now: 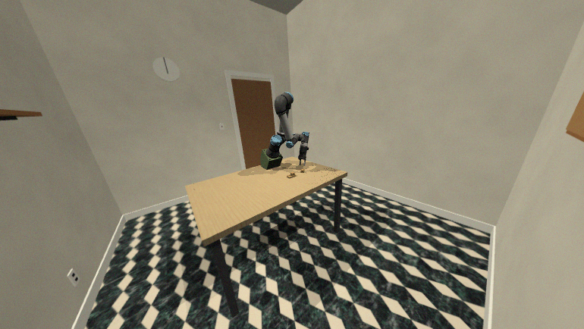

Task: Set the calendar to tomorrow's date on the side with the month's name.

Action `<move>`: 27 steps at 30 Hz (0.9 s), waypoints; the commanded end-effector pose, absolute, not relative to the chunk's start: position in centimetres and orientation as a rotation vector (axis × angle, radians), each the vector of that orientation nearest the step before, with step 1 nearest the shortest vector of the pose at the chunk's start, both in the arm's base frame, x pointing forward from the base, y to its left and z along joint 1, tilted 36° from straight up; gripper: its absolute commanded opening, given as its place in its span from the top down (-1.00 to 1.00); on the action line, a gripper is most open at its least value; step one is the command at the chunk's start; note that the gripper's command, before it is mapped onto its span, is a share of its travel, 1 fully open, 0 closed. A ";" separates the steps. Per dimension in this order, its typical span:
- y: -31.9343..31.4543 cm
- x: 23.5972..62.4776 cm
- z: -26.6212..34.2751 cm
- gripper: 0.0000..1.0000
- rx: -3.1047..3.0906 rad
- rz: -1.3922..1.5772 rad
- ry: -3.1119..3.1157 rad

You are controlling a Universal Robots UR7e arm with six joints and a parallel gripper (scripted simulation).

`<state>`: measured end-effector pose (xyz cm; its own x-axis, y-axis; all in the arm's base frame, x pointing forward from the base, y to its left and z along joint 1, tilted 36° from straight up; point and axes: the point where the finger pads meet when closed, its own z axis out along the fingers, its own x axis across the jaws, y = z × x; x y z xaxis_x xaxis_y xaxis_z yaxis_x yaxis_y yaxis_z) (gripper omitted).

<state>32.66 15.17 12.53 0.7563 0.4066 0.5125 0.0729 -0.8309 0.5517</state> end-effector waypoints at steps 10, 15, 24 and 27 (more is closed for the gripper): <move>15.5 32.7 12.7 -0.80 2.327 0.893 0.305; 15.5 32.7 12.7 -0.80 2.325 0.893 0.304; 15.4 32.6 12.6 -0.80 2.305 0.879 0.282; 15.3 32.6 12.4 -0.80 2.282 0.868 0.261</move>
<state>32.62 15.43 12.56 0.7508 0.4074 0.5199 -0.0244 -0.7695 0.6382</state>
